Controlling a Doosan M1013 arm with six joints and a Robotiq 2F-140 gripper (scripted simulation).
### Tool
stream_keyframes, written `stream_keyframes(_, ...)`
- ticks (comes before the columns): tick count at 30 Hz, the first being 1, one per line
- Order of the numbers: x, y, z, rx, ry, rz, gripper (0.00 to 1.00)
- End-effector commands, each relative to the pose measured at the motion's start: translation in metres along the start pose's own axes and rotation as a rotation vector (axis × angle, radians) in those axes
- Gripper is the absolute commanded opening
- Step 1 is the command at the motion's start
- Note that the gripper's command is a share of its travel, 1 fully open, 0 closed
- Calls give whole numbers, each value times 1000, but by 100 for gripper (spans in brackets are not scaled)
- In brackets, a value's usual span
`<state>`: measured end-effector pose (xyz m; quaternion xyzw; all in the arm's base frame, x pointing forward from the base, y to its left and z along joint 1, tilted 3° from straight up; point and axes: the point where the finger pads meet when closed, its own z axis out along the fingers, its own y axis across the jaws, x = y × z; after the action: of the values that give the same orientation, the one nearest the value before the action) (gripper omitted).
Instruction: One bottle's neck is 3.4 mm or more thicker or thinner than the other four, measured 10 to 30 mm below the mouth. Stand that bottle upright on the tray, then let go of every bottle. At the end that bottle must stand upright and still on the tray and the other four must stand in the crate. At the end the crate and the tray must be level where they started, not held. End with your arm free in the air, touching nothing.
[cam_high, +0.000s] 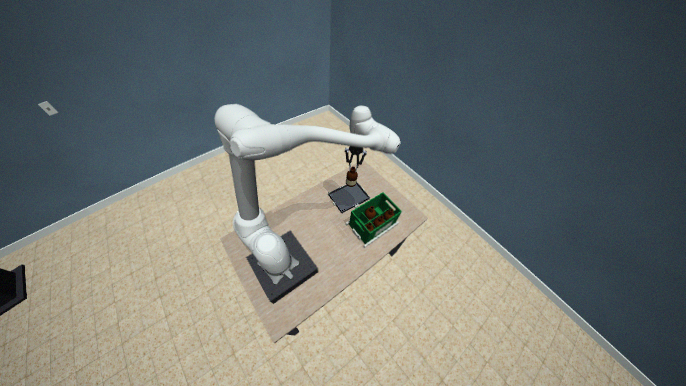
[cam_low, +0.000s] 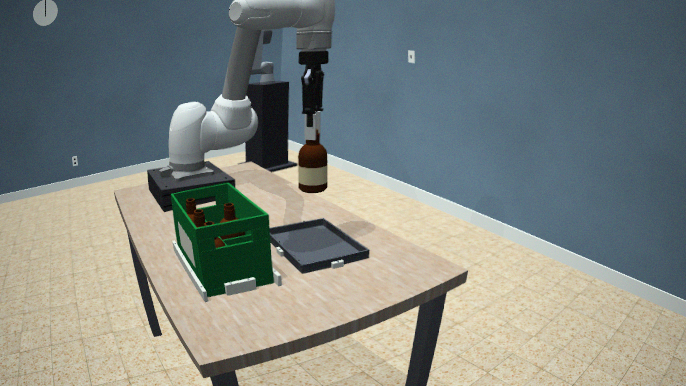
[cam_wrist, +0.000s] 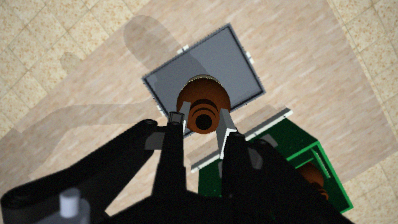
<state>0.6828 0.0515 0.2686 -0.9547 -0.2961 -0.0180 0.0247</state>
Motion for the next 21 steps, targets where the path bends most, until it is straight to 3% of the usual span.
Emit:
stream_keyframes(1, -1, -1, 10, -2, -5, 3, 0)
stream_keyframes(21, -2, -1, 61, -2, -5, 3, 0)
